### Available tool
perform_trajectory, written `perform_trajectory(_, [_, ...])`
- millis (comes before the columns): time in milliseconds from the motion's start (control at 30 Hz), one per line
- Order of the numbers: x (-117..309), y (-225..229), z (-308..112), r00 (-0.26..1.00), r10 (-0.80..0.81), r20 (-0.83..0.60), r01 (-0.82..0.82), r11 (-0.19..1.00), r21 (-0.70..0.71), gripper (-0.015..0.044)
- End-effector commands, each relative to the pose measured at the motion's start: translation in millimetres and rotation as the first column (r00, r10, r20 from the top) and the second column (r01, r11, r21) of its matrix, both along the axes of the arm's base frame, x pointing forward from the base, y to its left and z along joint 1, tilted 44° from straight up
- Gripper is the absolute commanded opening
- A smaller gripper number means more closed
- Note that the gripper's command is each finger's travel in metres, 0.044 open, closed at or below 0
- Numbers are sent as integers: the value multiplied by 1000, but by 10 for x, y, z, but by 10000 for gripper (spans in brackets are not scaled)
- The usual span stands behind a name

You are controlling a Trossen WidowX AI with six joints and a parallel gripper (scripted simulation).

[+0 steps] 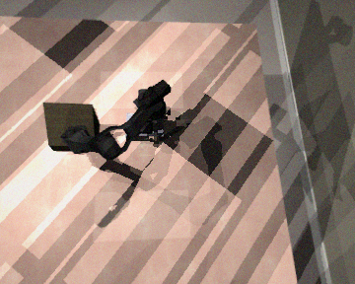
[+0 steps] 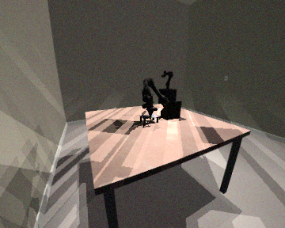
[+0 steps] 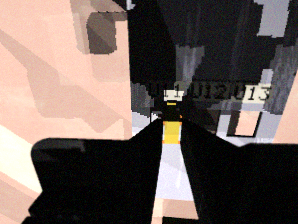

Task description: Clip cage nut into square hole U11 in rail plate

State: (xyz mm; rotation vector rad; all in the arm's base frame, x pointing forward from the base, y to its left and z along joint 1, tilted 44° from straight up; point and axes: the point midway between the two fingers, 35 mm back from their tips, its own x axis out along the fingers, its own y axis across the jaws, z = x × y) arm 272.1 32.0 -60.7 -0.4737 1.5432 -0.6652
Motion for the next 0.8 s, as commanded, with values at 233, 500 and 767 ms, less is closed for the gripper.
perform_trajectory(233, [14,6,0,1000,-1,4,1,1000,-24,32])
perform_trajectory(500, [16,14,-4,1000,-1,2,1,999,-38,32])
perform_trajectory(767, [17,23,-12,1000,-1,2,1,999,-40,32])
